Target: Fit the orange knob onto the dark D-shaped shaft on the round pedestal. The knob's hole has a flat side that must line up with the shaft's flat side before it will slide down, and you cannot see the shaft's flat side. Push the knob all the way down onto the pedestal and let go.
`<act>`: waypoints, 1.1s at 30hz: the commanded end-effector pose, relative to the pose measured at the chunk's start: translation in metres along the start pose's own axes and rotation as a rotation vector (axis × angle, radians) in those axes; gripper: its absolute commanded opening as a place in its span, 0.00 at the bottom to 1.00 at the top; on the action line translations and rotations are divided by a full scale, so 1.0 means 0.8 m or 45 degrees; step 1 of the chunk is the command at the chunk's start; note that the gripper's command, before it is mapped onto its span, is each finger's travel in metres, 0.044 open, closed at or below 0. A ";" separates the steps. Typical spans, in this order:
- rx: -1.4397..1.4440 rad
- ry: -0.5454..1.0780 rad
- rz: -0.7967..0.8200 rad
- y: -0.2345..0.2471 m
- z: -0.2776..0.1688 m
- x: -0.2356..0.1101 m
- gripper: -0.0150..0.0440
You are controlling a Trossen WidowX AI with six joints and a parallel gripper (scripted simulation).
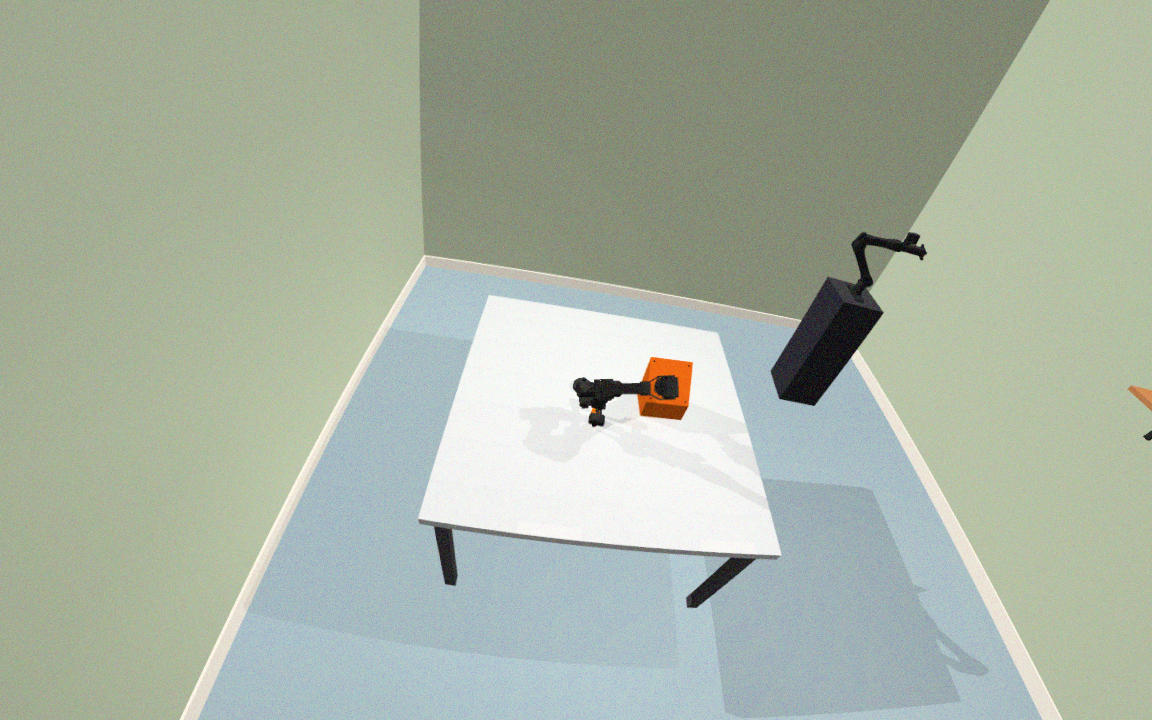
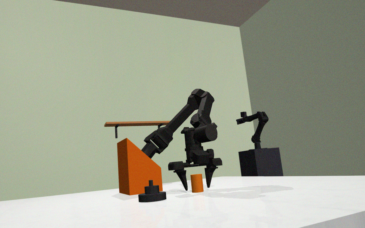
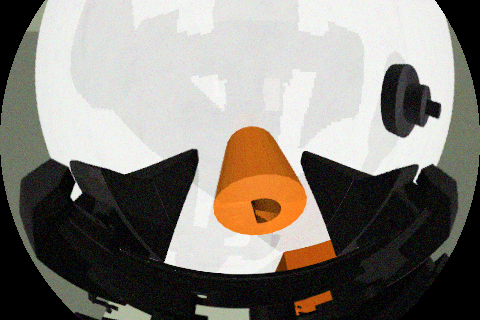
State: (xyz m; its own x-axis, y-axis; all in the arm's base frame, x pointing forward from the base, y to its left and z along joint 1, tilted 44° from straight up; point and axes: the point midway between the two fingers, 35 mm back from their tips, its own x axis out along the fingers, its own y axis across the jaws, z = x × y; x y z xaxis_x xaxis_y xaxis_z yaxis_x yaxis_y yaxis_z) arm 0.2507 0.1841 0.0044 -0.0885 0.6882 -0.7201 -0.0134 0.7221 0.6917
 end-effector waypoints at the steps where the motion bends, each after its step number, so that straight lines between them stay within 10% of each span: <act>1: 0.005 -0.002 -0.004 -0.001 0.000 0.001 0.78; 17: 0.004 -0.005 -0.015 -0.003 0.007 -0.023 0.25; 33: 0.005 -0.004 -0.021 -0.004 0.007 -0.147 0.25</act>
State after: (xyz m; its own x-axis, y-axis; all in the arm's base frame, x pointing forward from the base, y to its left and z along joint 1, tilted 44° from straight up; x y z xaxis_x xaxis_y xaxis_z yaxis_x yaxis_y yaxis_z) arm 0.2652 0.1154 0.0692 -0.0980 0.6756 -0.7307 -0.0029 0.7340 0.6791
